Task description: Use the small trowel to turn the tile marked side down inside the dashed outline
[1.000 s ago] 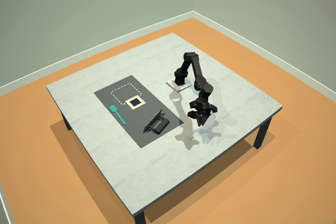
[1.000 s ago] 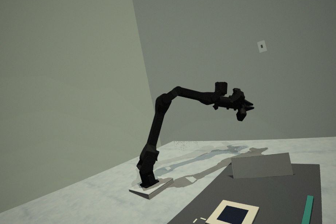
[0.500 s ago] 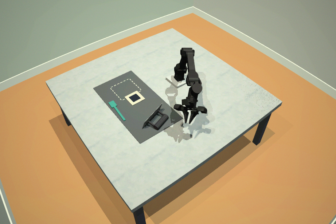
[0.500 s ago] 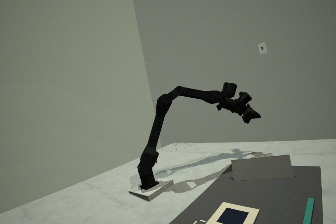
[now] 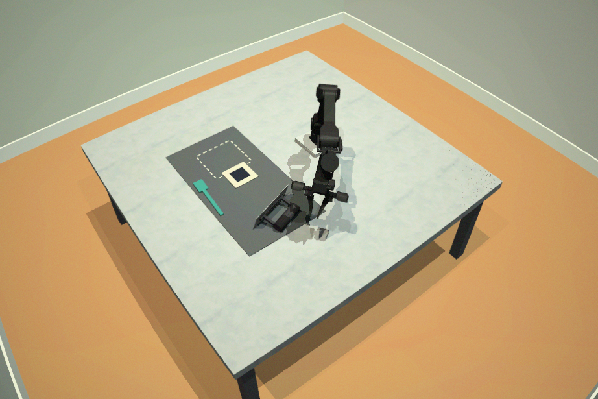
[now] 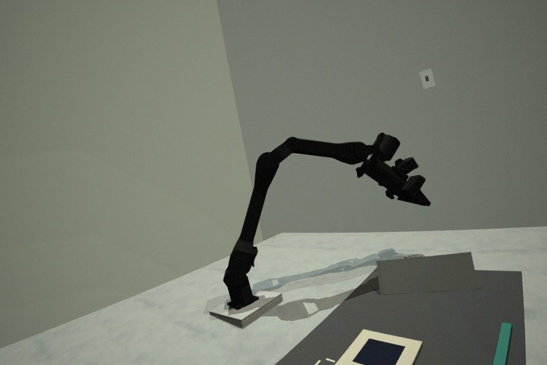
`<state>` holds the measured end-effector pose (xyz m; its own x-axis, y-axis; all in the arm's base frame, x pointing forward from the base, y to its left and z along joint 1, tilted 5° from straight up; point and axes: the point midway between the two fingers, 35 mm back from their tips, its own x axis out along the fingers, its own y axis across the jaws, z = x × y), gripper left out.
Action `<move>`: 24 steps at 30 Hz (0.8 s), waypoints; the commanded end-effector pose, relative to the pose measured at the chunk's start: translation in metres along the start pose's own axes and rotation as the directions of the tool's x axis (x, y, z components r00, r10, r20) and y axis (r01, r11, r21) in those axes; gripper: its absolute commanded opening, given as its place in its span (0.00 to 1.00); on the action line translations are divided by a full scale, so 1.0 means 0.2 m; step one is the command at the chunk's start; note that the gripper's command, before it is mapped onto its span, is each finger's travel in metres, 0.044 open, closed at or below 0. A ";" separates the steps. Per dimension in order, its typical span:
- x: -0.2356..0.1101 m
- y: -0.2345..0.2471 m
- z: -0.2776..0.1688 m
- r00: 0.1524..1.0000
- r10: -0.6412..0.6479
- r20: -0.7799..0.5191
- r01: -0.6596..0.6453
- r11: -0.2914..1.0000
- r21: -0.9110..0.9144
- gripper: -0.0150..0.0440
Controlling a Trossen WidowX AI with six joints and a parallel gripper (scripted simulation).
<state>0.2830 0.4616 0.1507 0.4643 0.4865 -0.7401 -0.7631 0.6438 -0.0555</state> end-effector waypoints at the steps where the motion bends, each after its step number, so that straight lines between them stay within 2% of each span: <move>1: 0.00 -0.09 -0.07 0.997 -0.007 -0.079 -0.003 0.991 -0.137 0.42; 12: -0.04 -0.31 -0.25 0.962 -0.016 -0.272 -0.106 0.897 -0.429 0.42; 24: -0.16 -0.52 -0.46 0.879 0.011 -0.477 -0.350 0.694 -0.629 0.42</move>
<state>0.3076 0.3432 0.1187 0.2375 0.1907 -0.9525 -0.9710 0.0183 -0.2384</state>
